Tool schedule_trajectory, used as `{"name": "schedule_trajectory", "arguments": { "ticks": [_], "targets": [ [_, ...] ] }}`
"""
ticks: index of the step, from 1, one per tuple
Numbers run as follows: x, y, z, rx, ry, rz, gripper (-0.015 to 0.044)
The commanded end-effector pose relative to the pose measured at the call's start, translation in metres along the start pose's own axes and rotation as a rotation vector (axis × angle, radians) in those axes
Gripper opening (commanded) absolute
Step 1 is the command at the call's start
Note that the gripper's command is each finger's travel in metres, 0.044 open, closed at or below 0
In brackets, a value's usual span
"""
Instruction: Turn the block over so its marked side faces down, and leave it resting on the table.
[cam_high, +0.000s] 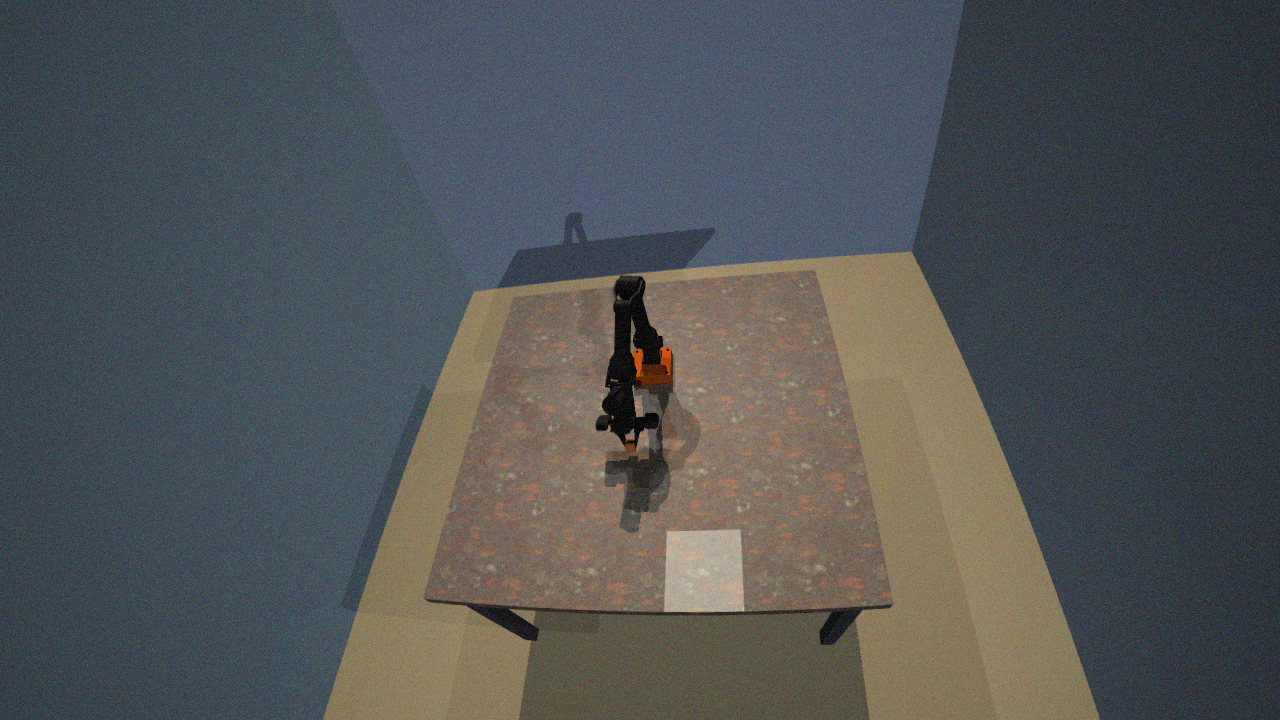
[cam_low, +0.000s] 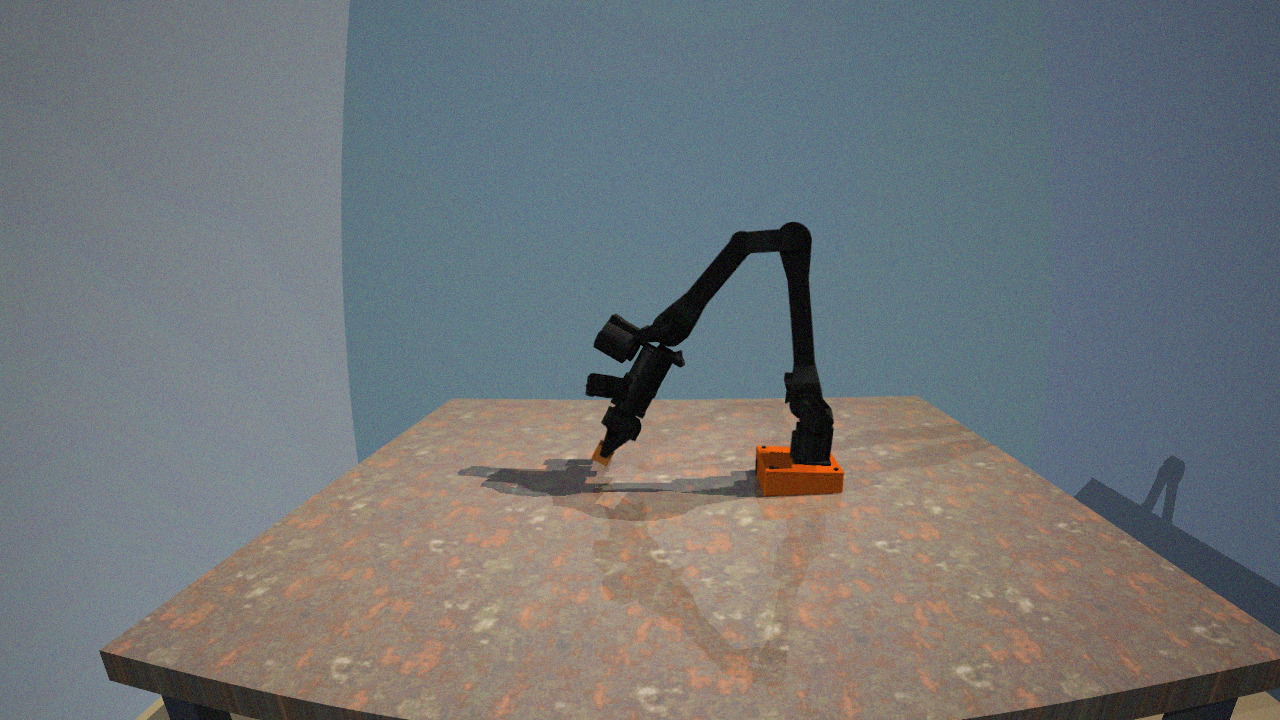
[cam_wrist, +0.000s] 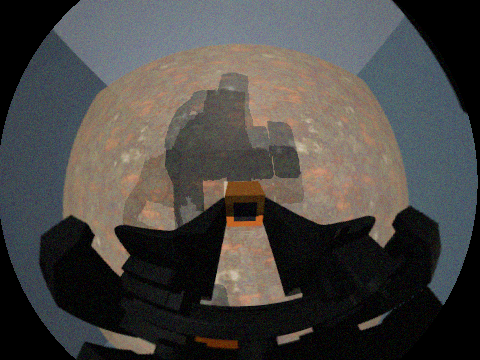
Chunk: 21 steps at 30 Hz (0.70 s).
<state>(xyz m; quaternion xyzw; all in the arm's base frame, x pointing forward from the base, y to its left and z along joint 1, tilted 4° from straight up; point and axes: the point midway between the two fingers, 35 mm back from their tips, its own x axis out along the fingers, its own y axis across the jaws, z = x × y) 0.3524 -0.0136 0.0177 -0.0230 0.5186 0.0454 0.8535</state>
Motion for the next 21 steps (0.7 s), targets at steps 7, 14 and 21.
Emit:
{"name": "schedule_trajectory", "arguments": {
  "ticks": [7, 14, 21],
  "targets": [
    [0.016, -0.001, -0.001, -0.001, -0.112, 0.005, 0.0],
    [0.028, -0.002, -0.003, 0.002, -0.217, 0.005, 0.0],
    [0.034, -0.002, -0.007, 0.003, -0.32, 0.006, 0.0]
  ]
}}
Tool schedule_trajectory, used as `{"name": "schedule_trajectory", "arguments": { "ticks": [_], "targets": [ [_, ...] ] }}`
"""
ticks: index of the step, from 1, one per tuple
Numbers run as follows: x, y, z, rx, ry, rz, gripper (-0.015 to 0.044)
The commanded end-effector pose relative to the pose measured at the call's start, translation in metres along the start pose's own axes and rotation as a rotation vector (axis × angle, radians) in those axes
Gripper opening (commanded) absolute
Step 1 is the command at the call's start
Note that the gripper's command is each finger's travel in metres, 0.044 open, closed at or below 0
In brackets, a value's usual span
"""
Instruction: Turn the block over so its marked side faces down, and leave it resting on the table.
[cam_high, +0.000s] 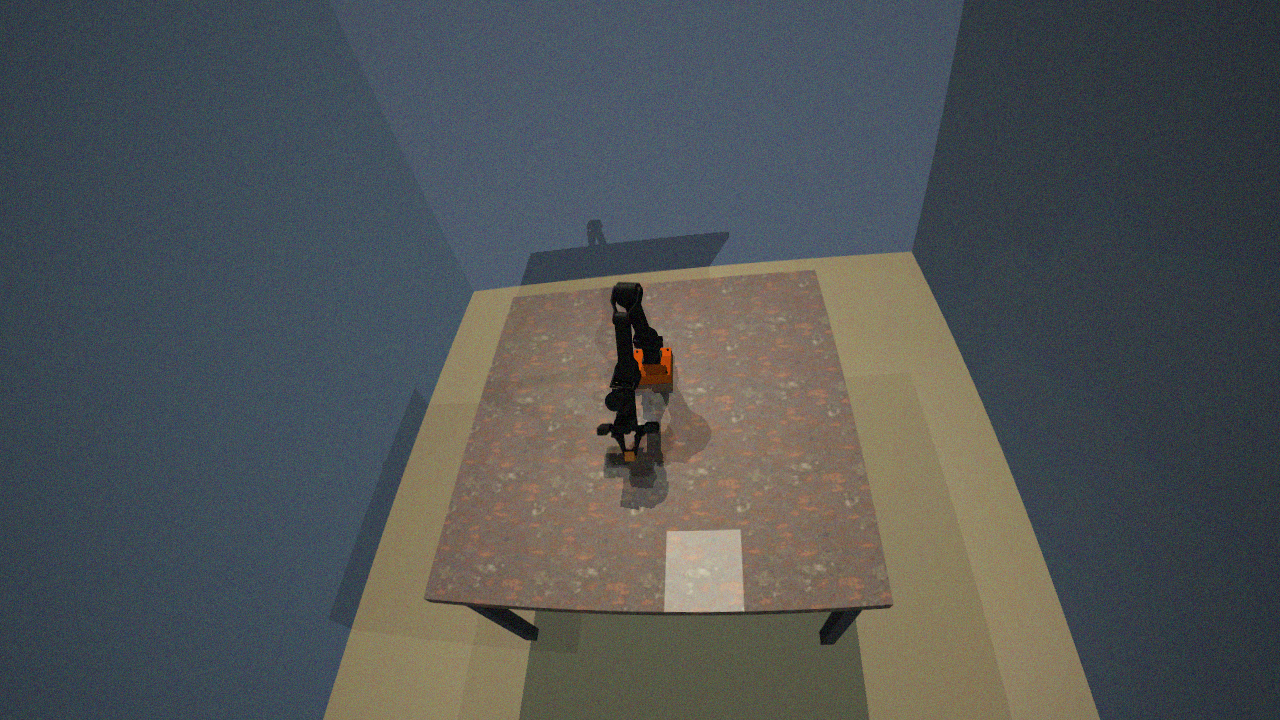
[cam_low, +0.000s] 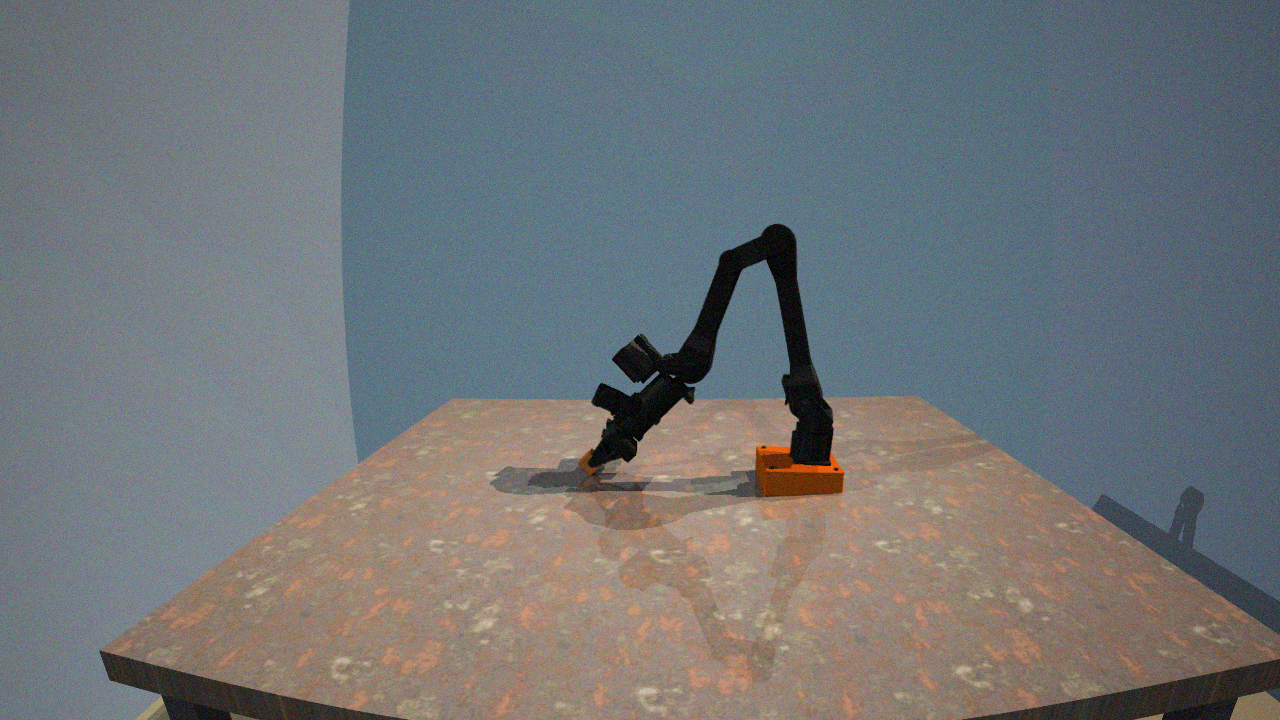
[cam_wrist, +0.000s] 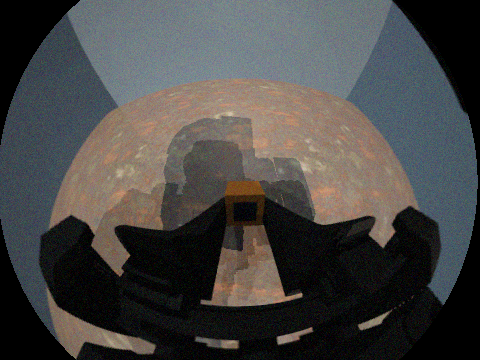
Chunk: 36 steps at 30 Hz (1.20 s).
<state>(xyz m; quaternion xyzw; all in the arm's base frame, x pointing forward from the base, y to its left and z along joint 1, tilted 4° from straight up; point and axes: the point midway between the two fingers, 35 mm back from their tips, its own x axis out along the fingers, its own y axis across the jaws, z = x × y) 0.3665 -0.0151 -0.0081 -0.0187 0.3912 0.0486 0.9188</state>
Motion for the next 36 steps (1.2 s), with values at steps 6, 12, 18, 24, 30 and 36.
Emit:
{"name": "schedule_trajectory", "arguments": {
  "ticks": [6, 12, 18, 24, 30, 36],
  "targets": [
    [0.0, 0.002, -0.012, 0.007, -0.121, 0.006, 0.0],
    [-0.006, 0.003, -0.016, 0.003, -0.209, 0.007, 0.0],
    [-0.01, 0.004, -0.017, 0.001, -0.247, 0.007, 0.0],
    [-0.012, 0.004, -0.016, 0.001, -0.27, 0.007, 0.0],
    [-0.012, 0.004, -0.016, 0.001, -0.27, 0.007, 0.0],
    [-0.012, 0.004, -0.016, 0.001, -0.27, 0.007, 0.0053]
  ]
}}
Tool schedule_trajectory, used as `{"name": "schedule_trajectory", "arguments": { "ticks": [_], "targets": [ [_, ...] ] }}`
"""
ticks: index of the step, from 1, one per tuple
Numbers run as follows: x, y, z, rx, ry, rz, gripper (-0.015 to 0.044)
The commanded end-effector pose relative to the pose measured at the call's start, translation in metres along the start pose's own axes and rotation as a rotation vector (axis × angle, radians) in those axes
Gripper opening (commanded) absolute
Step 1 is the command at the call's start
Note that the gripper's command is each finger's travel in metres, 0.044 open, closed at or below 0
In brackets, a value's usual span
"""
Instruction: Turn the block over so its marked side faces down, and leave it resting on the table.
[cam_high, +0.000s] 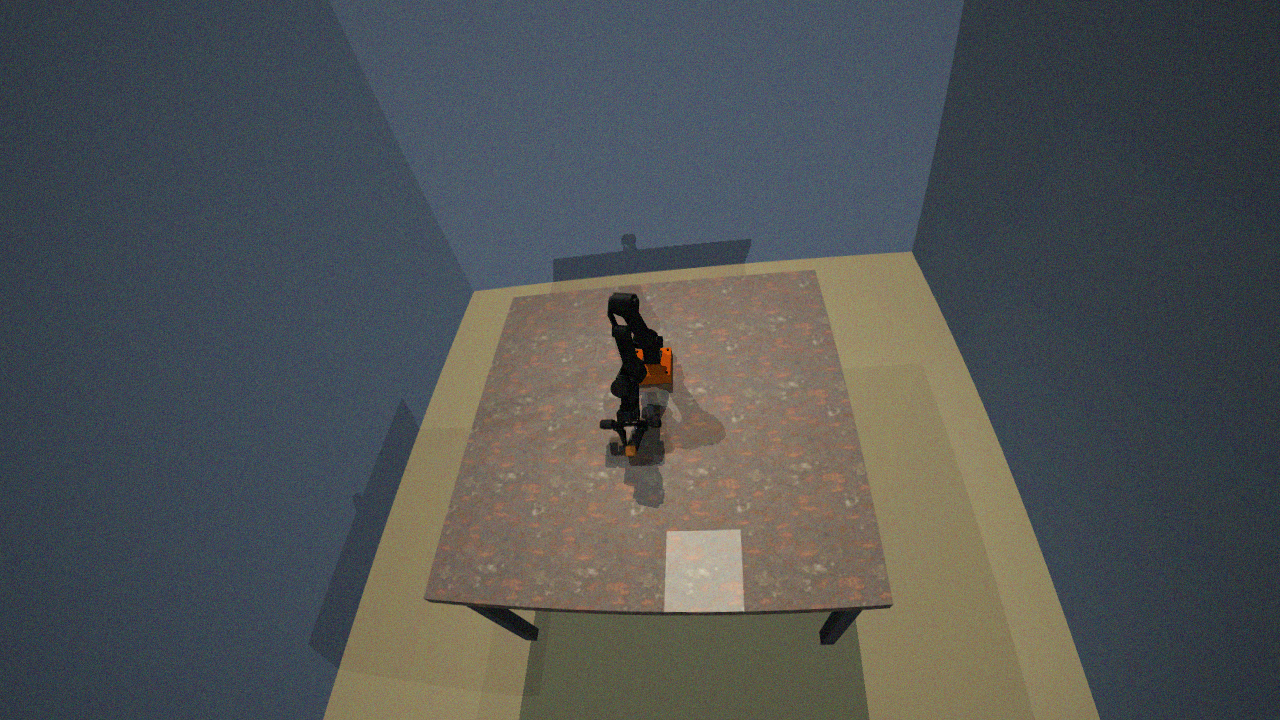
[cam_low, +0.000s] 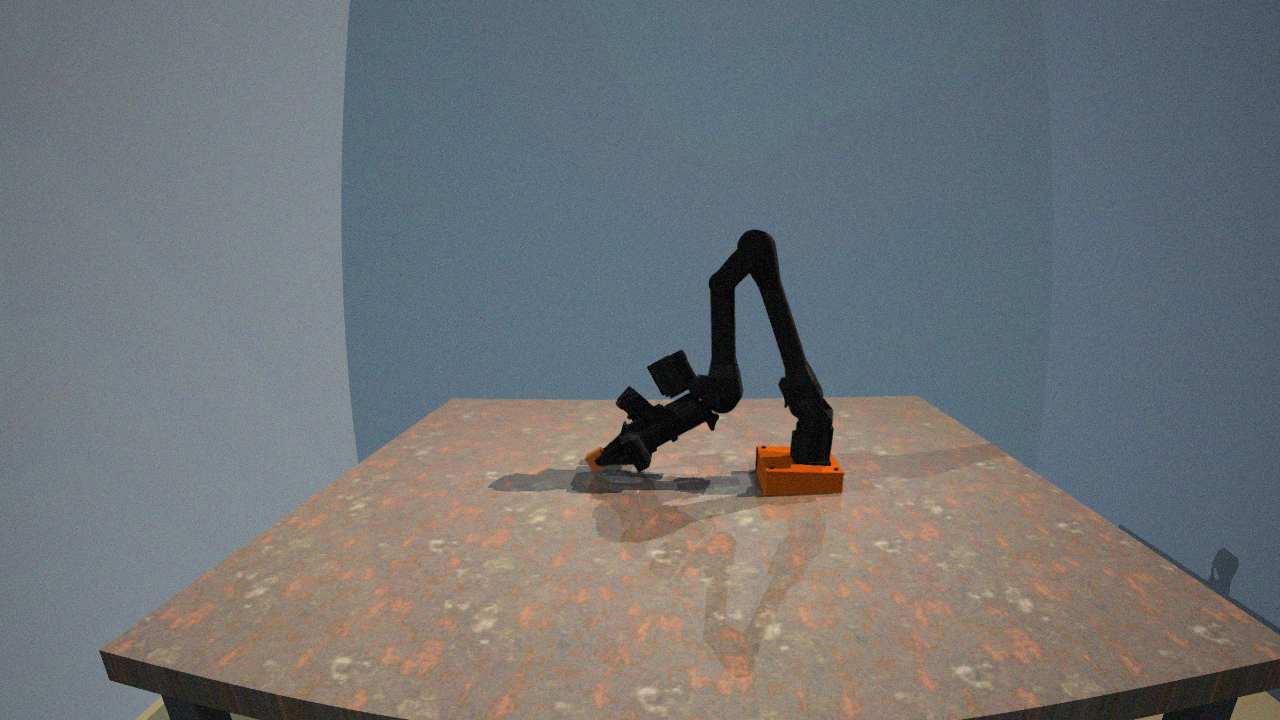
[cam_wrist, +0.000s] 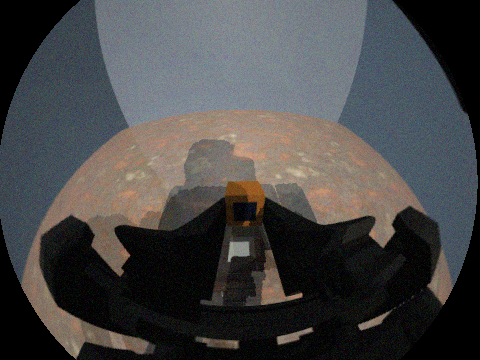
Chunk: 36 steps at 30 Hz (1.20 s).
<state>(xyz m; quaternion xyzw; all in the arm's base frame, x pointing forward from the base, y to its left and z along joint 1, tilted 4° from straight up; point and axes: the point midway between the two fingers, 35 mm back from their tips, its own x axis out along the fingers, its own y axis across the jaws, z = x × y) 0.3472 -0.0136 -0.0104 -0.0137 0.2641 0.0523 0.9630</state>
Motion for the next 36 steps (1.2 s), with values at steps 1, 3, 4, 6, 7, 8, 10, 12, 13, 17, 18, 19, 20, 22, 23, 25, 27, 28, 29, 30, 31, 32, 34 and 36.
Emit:
{"name": "schedule_trajectory", "arguments": {
  "ticks": [1, 3, 4, 6, 7, 8, 10, 12, 13, 17, 18, 19, 20, 22, 23, 25, 27, 28, 29, 30, 31, 32, 34, 36],
  "targets": [
    [-0.0002, 0.0007, -0.0002, 0.006, -0.001, 0.005, 0.0079],
    [-0.0002, 0.0007, -0.0002, 0.006, -0.001, 0.005, 0.0131],
    [-0.0002, 0.0007, -0.0002, 0.006, -0.001, 0.005, 0.0157],
    [-0.0002, 0.0007, -0.0002, 0.006, -0.001, 0.005, 0.021],
    [-0.0002, 0.0007, -0.0002, 0.006, -0.001, 0.005, 0.0236],
    [-0.0002, 0.0007, -0.0002, 0.006, -0.001, 0.005, 0.0263],
    [-0.0002, 0.0007, -0.0002, 0.006, -0.001, 0.005, 0.0315],
    [-0.0002, 0.0007, -0.0002, 0.006, -0.001, 0.005, 0.0368],
    [-0.0002, 0.0007, -0.0002, 0.006, -0.001, 0.005, 0.0394],
    [-0.0002, 0.0007, -0.0002, 0.006, -0.001, 0.005, 0.044],
    [-0.0002, 0.0007, -0.0002, 0.006, -0.001, 0.005, 0.044],
    [-0.0002, 0.0007, -0.0002, 0.006, -0.001, 0.005, 0.044],
    [-0.0002, 0.0007, -0.0002, 0.006, -0.001, 0.005, 0.044],
    [-0.0002, 0.0007, -0.0002, 0.006, -0.001, 0.005, 0.044],
    [-0.0002, 0.0007, -0.0002, 0.006, -0.001, 0.005, 0.044],
    [-0.0002, 0.0007, -0.0002, 0.006, -0.001, 0.005, 0.044],
    [-0.0002, 0.0007, -0.0002, 0.006, -0.001, 0.005, 0.044],
    [-0.0002, 0.0007, -0.0002, 0.006, -0.001, 0.005, 0.044],
    [-0.0002, 0.0007, -0.0002, 0.006, -0.001, 0.005, 0.044],
    [-0.0002, 0.0007, -0.0002, 0.006, -0.001, 0.005, 0.044],
    [-0.0002, 0.0007, -0.0002, 0.006, -0.001, 0.005, 0.044],
    [-0.0002, 0.0007, -0.0002, 0.006, -0.001, 0.005, 0.044],
    [-0.0002, 0.0007, -0.0002, 0.006, -0.001, 0.005, 0.044],
    [-0.0002, 0.0007, -0.0002, 0.006, -0.001, 0.005, 0.044]
  ]
}}
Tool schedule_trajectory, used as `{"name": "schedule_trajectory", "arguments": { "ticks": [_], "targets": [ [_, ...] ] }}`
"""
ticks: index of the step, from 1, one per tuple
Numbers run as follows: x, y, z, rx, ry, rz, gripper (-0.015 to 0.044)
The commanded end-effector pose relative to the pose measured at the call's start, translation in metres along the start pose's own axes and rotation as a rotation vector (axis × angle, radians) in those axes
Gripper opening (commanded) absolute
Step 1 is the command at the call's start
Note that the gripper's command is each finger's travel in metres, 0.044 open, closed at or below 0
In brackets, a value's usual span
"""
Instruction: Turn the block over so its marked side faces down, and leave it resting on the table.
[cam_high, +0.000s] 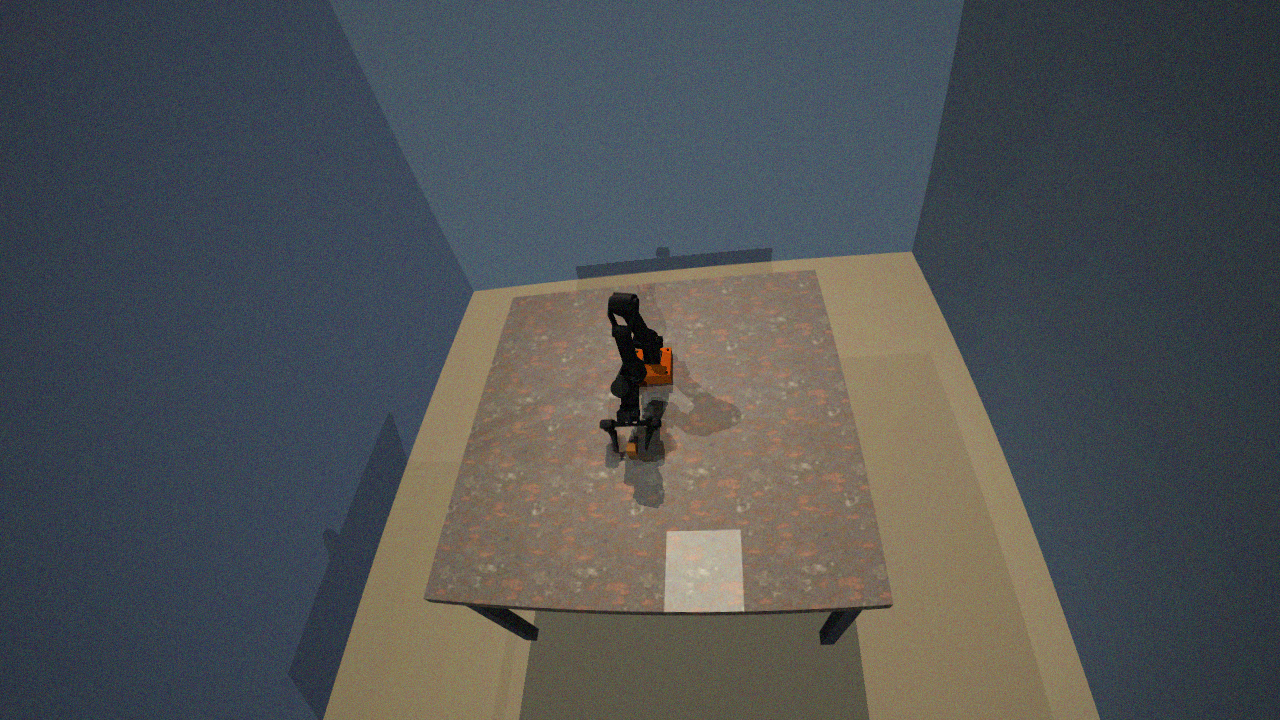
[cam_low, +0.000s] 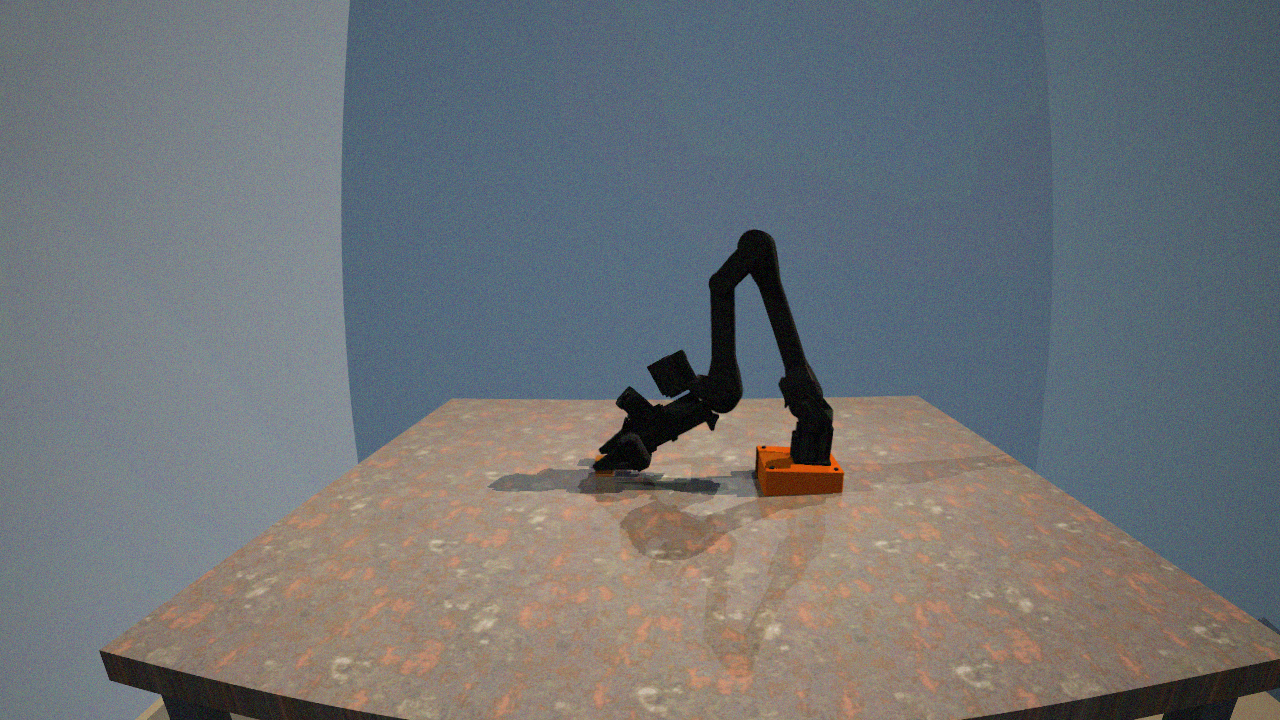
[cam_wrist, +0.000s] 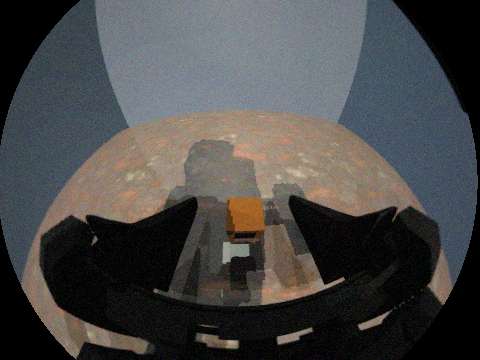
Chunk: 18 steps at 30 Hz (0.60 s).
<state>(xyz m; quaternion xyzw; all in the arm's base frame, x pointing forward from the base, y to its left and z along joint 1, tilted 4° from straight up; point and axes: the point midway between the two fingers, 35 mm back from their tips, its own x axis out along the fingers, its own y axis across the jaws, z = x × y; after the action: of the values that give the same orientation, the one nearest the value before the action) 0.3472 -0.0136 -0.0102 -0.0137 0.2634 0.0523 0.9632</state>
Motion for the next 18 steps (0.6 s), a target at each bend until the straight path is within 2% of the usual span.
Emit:
{"name": "schedule_trajectory", "arguments": {
  "ticks": [1, 13, 18],
  "targets": [
    [0.0, 0.001, 0.0, 0.006, 0.001, 0.005, 0.044],
    [0.0, 0.001, 0.0, 0.006, 0.006, 0.004, 0.044],
    [0.007, -0.003, 0.011, 0.011, 0.161, 0.002, 0.044]
  ]
}}
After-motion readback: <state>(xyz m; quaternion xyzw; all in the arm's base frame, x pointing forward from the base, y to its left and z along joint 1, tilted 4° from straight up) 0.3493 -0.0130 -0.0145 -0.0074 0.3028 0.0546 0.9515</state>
